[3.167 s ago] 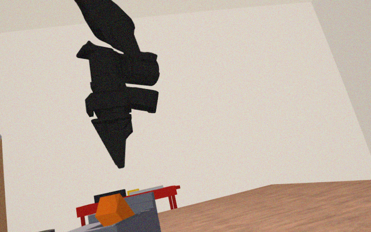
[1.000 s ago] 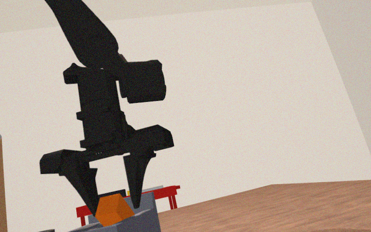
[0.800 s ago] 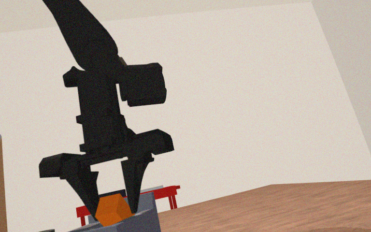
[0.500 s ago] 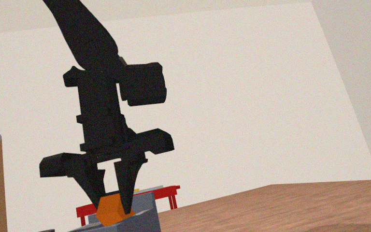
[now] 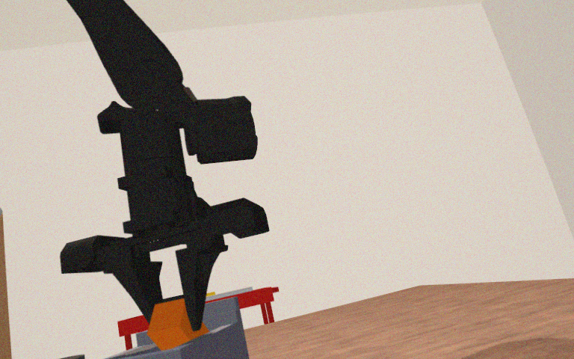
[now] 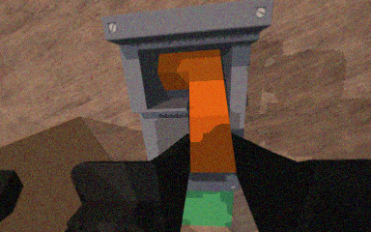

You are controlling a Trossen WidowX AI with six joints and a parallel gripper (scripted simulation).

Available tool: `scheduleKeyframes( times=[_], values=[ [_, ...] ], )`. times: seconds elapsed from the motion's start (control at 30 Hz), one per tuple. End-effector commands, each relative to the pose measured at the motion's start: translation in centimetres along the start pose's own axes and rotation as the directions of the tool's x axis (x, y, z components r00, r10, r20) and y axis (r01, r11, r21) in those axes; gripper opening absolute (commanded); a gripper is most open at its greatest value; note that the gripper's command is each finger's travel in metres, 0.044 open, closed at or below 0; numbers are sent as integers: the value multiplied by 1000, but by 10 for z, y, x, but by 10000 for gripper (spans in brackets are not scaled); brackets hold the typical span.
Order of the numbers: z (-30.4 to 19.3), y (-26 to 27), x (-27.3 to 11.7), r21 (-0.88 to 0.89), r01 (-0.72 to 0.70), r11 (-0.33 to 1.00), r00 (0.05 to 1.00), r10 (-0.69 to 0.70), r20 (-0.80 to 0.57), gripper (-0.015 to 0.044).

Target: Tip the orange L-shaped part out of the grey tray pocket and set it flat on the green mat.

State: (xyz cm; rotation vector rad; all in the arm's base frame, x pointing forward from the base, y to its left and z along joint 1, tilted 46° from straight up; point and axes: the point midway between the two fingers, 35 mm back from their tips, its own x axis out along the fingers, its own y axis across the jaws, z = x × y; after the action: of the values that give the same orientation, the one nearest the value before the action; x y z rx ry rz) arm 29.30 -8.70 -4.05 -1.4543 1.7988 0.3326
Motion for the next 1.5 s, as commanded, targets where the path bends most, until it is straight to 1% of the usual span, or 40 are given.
scheduleKeyframes(
  times=[0.0,1.47],
  values=[
    [1,-1,-5,2,4,1000,1000,-4,1,0],
    [1,0,-74,-3,5,1000,1000,-5,1,0]
  ],
)
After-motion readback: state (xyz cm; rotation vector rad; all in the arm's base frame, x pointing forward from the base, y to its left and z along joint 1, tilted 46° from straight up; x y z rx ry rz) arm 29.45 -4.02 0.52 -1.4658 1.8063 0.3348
